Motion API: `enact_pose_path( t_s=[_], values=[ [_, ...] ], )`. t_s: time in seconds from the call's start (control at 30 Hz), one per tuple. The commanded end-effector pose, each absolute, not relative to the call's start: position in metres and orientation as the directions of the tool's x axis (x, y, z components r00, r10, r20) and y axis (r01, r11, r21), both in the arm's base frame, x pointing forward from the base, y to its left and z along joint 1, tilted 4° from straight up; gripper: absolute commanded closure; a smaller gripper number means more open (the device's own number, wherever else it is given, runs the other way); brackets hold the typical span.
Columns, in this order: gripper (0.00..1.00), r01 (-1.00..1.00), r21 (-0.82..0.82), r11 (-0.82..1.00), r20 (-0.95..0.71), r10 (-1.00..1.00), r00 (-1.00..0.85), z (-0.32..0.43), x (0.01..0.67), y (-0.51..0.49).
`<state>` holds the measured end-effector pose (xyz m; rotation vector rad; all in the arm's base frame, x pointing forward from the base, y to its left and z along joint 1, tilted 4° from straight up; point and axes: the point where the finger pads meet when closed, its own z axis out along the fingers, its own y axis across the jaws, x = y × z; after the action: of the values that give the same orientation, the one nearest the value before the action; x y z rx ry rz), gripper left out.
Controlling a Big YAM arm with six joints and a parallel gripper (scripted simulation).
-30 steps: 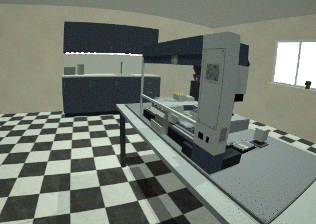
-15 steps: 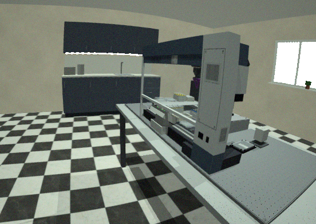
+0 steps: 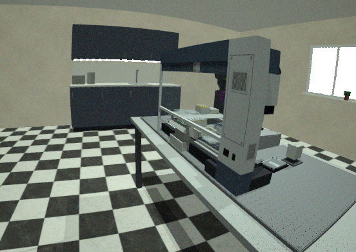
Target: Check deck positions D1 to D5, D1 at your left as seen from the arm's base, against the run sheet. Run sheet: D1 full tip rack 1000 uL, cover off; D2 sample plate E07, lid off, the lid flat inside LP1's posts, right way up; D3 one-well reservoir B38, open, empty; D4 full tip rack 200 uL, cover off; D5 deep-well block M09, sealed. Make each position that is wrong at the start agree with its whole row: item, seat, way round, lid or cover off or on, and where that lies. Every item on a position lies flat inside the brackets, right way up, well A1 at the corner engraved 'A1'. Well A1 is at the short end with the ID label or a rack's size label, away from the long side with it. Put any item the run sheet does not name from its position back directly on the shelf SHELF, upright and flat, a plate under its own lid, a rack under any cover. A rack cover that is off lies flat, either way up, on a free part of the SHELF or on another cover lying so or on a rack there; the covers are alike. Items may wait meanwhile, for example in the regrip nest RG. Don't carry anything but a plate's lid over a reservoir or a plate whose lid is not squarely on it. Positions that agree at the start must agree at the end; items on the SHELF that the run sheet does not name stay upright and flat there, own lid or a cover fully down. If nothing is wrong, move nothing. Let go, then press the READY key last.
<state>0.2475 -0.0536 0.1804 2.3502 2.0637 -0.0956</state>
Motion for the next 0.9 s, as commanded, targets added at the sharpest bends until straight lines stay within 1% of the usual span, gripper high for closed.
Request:
enact_pose_path(
  t_s=[0.0, 0.87],
  values=[
    [0.0, 0.991, -0.021, -0.13, -0.059, 0.99, 0.128, 0.176, 0.252, -0.058],
    [0.0, 0.991, -0.021, -0.131, -0.059, 0.99, 0.129, 0.139, 0.25, -0.06]
  ],
)
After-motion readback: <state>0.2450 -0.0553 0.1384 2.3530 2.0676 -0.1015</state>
